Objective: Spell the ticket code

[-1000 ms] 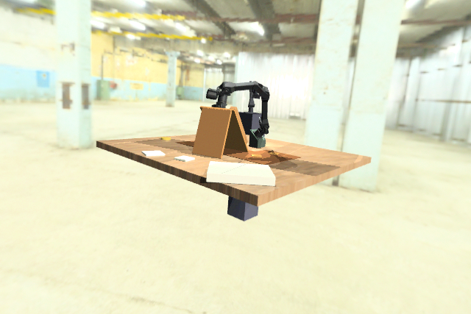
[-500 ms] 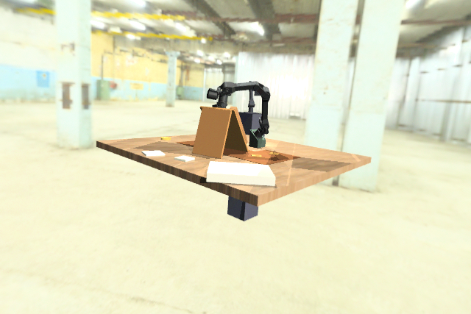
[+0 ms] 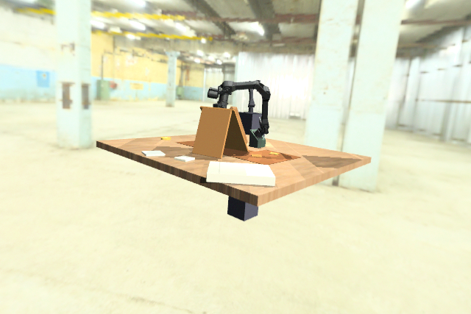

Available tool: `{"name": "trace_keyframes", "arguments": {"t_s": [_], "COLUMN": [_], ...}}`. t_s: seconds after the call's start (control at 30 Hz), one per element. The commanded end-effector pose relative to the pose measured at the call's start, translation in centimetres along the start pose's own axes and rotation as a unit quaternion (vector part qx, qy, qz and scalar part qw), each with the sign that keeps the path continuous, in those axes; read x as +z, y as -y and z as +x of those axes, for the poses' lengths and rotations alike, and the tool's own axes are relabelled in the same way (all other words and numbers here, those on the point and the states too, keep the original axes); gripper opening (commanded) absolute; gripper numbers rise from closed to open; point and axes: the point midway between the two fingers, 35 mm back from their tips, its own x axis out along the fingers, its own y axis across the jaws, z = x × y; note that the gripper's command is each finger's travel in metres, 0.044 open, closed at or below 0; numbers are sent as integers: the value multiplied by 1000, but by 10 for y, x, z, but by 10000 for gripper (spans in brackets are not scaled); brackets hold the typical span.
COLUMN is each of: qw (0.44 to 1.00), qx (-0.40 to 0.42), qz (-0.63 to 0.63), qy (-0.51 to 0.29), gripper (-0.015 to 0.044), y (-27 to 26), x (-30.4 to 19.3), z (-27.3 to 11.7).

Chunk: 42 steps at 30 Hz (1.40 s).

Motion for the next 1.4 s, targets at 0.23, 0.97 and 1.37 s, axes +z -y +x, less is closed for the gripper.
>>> {"name": "trace_keyframes", "arguments": {"t_s": [0.23, 0.97, 1.37], "qw": [1000, 842, 682], "qx": [-2, -118, -206], "qz": [-2, -514, -692], "qy": [-1, 108, 114], "gripper": [0, 368, 440], "y": [0, -49, -77], "x": [-9, -47, -64], "z": [-12, -120, -153]}}
